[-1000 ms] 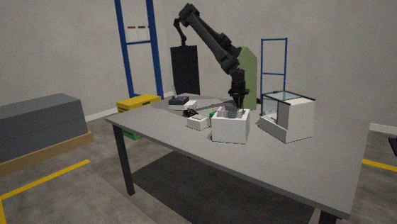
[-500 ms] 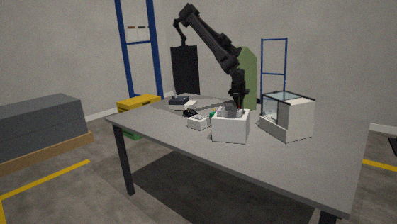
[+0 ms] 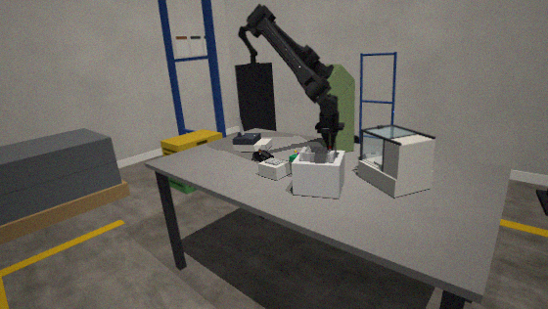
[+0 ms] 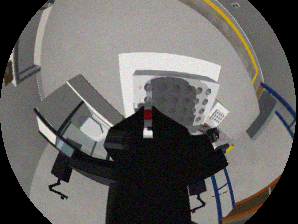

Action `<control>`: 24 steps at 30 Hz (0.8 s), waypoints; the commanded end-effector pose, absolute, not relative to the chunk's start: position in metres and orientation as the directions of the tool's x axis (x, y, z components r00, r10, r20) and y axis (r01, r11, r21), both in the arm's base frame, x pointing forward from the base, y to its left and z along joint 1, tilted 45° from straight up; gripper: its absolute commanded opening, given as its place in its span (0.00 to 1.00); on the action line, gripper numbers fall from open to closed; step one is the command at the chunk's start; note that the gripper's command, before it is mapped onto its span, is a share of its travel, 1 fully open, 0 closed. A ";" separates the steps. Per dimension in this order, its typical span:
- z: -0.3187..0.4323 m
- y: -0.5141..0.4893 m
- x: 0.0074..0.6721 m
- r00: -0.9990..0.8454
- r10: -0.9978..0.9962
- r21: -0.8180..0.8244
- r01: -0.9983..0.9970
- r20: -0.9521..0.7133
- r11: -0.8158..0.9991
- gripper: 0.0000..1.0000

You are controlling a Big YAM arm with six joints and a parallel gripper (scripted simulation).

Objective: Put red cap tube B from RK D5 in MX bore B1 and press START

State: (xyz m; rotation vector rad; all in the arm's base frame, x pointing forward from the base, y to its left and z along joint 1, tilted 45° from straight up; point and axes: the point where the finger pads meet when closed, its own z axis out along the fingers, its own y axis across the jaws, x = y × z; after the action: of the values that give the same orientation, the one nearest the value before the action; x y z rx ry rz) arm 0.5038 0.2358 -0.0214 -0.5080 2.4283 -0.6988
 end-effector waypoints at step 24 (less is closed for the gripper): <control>-0.026 0.233 0.524 -0.770 -0.473 -0.567 -0.179 -0.428 0.804 0.09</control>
State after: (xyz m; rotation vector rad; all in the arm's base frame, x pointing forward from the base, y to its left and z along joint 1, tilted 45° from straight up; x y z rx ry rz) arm 0.5039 0.2359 -0.0214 -0.5146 2.4268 -0.7005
